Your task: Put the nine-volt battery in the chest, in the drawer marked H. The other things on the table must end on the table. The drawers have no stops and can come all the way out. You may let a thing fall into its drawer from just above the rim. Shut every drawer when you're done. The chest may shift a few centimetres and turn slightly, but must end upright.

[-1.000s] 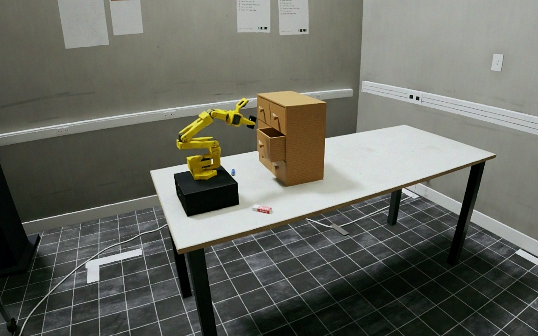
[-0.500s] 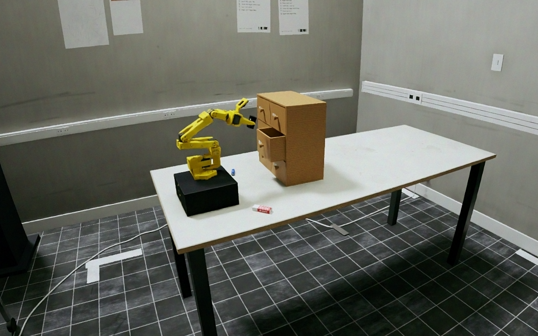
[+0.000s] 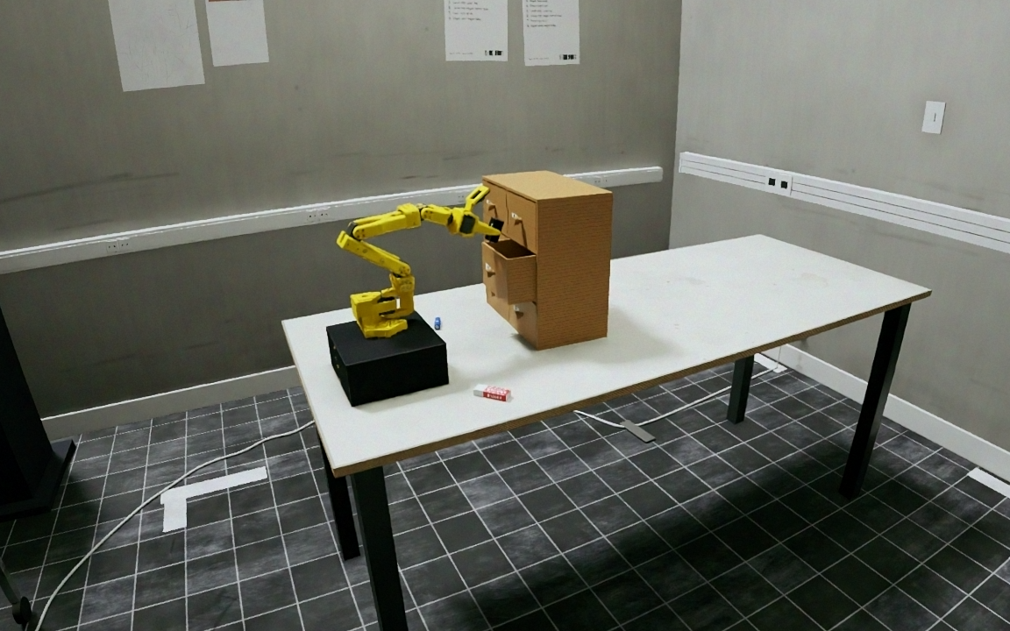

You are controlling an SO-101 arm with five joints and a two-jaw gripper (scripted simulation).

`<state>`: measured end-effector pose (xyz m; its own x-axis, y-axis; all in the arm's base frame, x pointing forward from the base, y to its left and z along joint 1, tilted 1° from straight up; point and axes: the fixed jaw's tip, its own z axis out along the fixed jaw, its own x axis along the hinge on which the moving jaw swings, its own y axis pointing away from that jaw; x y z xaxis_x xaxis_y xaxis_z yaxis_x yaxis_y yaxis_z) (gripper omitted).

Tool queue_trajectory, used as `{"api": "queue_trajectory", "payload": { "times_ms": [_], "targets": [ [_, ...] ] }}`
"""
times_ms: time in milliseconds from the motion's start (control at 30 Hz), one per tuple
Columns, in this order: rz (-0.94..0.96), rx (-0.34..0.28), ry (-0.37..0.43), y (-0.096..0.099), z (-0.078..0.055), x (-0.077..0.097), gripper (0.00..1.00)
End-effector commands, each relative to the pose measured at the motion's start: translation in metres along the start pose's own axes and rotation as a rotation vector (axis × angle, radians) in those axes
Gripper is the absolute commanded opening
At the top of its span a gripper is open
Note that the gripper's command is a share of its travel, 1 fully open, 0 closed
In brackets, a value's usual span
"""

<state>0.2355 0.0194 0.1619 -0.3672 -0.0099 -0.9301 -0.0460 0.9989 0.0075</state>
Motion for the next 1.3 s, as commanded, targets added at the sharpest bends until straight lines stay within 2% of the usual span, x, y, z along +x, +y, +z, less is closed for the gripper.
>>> {"api": "queue_trajectory", "payload": {
  "times_ms": [0, 33, 133, 1267],
  "targets": [
    [-0.005, 0.006, -0.023, -0.002, 0.02, -0.01, 0.0],
    [-0.005, 0.006, -0.023, -0.002, 0.02, -0.01, 0.0],
    [-0.005, 0.008, -0.023, -0.002, 0.034, -0.009, 0.0],
    [-0.003, 0.012, -0.023, -0.004, 0.035, -0.016, 0.0]
  ]
}}
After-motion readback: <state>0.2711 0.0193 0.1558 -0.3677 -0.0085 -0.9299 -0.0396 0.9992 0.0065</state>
